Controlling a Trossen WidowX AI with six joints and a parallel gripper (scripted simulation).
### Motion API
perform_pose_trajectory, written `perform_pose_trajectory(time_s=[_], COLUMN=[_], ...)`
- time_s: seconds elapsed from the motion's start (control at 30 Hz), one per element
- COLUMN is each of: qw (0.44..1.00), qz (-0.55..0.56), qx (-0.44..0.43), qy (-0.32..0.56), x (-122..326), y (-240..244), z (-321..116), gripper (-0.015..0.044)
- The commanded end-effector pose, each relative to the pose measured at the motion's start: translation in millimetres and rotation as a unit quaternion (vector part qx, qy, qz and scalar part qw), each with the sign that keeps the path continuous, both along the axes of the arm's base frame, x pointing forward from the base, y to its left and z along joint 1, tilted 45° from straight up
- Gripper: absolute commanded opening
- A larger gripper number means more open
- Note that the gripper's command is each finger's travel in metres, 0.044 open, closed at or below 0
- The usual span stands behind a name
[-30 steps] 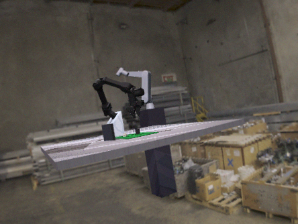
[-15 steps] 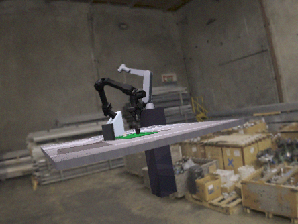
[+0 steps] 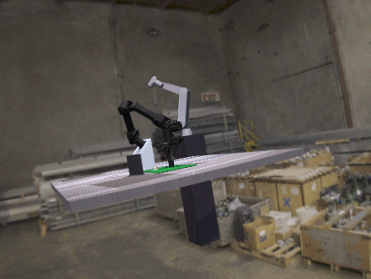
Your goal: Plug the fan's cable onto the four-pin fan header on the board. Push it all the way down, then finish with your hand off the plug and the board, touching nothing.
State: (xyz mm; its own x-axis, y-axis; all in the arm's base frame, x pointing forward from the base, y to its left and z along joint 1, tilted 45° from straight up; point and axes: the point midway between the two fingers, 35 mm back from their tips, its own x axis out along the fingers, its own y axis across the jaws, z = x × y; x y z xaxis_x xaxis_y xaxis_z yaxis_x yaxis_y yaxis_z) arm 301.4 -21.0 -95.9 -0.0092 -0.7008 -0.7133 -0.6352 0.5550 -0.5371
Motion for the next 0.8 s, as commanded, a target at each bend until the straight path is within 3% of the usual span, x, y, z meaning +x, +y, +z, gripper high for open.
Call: perform_pose_trajectory(time_s=[0.0,0.77], qw=[1.0,1.0], qz=[0.001,0.0], qx=[-0.003,-0.005], qy=[0.004,0.004], x=[-2,-4], y=[-6,-33], z=[-5,-31], gripper=[0.044,0.044])
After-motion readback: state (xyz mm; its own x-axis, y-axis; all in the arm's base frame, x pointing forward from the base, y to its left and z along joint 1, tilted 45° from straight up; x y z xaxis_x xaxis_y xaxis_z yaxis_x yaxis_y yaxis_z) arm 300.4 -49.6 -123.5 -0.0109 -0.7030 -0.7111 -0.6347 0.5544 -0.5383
